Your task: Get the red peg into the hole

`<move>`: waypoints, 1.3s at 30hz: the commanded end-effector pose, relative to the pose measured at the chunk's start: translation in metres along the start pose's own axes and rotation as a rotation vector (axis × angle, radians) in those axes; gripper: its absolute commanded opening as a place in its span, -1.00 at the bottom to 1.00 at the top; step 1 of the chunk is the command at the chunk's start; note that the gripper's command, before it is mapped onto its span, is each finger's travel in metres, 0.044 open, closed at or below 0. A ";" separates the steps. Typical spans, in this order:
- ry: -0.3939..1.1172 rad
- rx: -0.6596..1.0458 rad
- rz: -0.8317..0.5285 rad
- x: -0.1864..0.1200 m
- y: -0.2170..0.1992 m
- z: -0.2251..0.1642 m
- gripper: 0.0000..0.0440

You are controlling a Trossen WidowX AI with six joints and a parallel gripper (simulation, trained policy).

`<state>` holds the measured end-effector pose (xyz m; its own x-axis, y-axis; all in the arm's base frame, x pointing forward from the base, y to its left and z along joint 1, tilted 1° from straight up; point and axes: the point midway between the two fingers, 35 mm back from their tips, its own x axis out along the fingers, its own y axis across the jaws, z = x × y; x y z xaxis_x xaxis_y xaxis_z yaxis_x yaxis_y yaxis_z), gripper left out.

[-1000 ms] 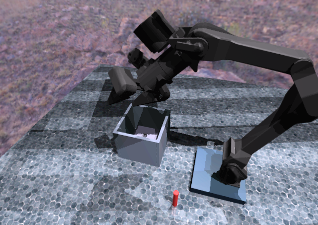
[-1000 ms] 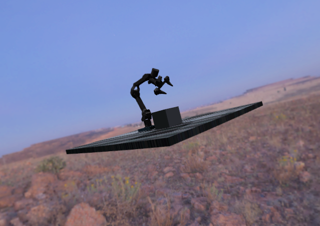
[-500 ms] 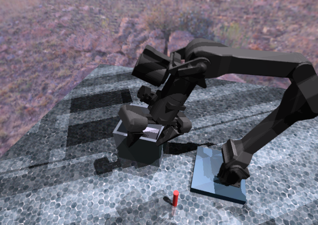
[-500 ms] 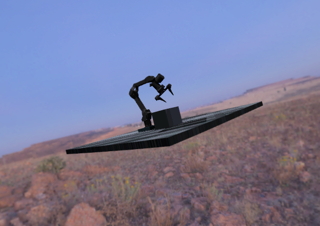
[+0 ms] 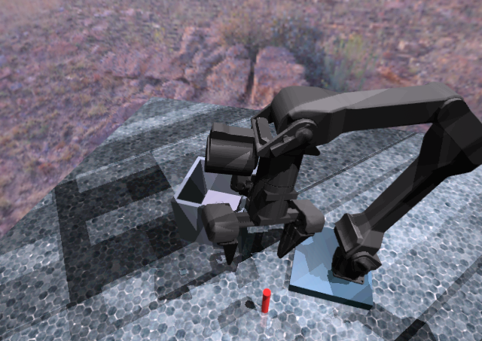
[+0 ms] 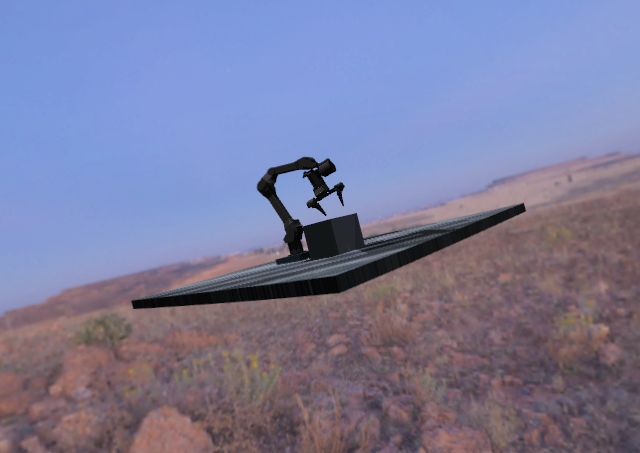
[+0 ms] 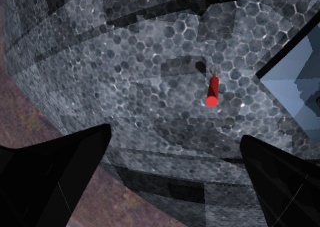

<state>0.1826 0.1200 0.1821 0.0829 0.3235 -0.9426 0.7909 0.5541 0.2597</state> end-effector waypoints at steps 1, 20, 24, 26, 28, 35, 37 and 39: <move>0.006 0.054 -0.067 0.010 -0.009 -0.004 1.00; -0.043 0.222 -0.256 0.055 -0.037 -0.014 1.00; -0.051 0.242 -0.273 0.067 -0.042 -0.011 1.00; -0.054 0.252 -0.280 0.072 -0.044 -0.010 1.00; -0.057 0.260 -0.286 0.078 -0.047 -0.009 1.00; -0.070 0.290 -0.300 0.098 -0.054 -0.004 1.00; -0.075 0.298 -0.301 0.103 -0.056 -0.002 1.00; -0.080 0.305 -0.301 0.109 -0.058 -0.001 1.00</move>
<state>0.1462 0.1255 0.0733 -0.1359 0.1297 -0.9822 0.9251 0.3714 -0.0790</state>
